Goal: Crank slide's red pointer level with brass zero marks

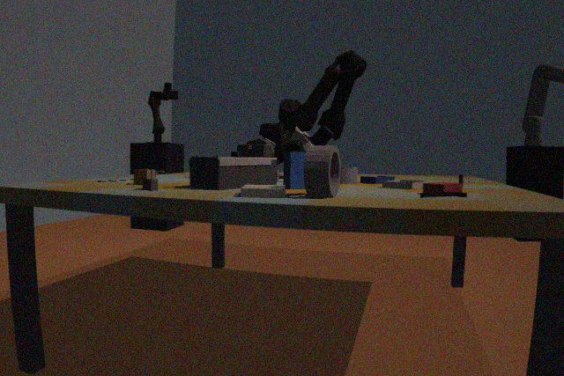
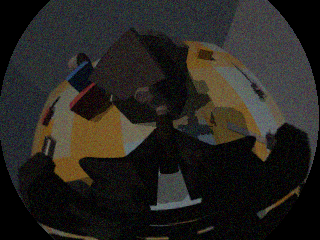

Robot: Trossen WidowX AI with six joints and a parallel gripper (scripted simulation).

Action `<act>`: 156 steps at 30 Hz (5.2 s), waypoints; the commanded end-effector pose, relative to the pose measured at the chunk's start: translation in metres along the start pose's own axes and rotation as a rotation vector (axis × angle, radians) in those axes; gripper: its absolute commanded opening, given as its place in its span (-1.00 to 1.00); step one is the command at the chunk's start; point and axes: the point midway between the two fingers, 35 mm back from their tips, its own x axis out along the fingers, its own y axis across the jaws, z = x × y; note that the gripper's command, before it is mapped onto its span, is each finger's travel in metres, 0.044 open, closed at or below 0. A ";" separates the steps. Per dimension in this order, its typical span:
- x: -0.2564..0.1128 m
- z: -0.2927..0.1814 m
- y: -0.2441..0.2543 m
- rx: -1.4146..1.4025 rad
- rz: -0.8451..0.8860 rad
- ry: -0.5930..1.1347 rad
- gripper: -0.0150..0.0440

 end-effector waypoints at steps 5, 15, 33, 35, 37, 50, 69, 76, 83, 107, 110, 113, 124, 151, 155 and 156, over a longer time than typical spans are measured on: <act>-0.004 0.004 -0.009 0.011 -0.018 -0.007 -0.49; -0.008 0.008 -0.012 0.011 -0.018 -0.007 -0.49; -0.016 0.015 -0.016 0.010 -0.018 -0.007 -0.49; -0.016 0.015 -0.016 0.010 -0.018 -0.007 -0.49; -0.016 0.015 -0.015 0.010 -0.018 -0.007 -0.49; -0.015 0.015 -0.015 0.009 -0.021 -0.007 -0.49; -0.015 0.015 -0.015 0.009 -0.021 -0.007 1.00; -0.027 0.030 -0.016 0.008 -0.023 -0.006 1.00; -0.046 0.048 -0.015 0.008 -0.023 -0.007 1.00; -0.103 0.128 -0.014 -0.009 -0.021 -0.002 1.00; -0.094 0.140 -0.013 -0.025 -0.012 0.007 1.00; -0.084 0.152 -0.011 -0.040 -0.002 0.015 1.00; -0.046 0.191 -0.001 -0.095 0.033 0.046 1.00; 0.017 0.165 0.004 -0.122 0.053 0.060 1.00; 0.017 0.165 0.004 -0.122 0.053 0.060 1.00; 0.017 0.165 0.004 -0.122 0.053 0.060 1.00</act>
